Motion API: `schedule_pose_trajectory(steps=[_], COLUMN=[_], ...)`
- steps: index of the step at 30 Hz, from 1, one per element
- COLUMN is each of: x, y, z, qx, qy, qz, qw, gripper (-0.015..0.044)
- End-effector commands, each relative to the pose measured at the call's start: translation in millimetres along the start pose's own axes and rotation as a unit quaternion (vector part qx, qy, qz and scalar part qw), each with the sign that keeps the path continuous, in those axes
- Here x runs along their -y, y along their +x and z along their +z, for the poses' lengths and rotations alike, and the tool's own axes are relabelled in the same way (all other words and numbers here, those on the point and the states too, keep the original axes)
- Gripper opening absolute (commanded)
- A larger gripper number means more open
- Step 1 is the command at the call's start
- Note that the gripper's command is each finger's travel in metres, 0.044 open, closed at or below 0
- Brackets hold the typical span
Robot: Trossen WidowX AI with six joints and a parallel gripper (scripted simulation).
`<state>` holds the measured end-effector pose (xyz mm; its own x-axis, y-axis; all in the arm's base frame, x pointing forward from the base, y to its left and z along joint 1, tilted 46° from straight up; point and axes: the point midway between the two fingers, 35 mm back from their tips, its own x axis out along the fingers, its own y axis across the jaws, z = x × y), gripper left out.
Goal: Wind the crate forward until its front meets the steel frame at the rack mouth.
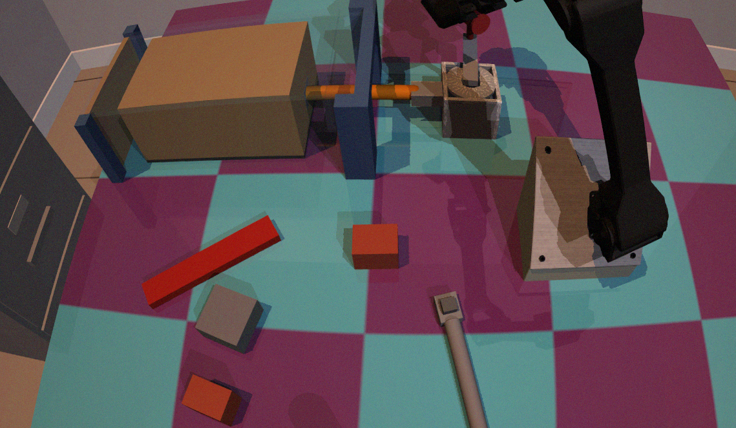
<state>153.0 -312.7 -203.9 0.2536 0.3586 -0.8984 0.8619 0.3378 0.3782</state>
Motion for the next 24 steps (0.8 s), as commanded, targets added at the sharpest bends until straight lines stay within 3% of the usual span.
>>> schedule_pose_trajectory(steps=[1, 24], x=[-17, -51], y=[5, 9], z=[7, 15], qx=[0.002, 0.001], qy=[-0.008, -0.008], qz=[0.014, 0.015], qw=[1.000, 1.000], gripper=[0.0000, 0.0000])
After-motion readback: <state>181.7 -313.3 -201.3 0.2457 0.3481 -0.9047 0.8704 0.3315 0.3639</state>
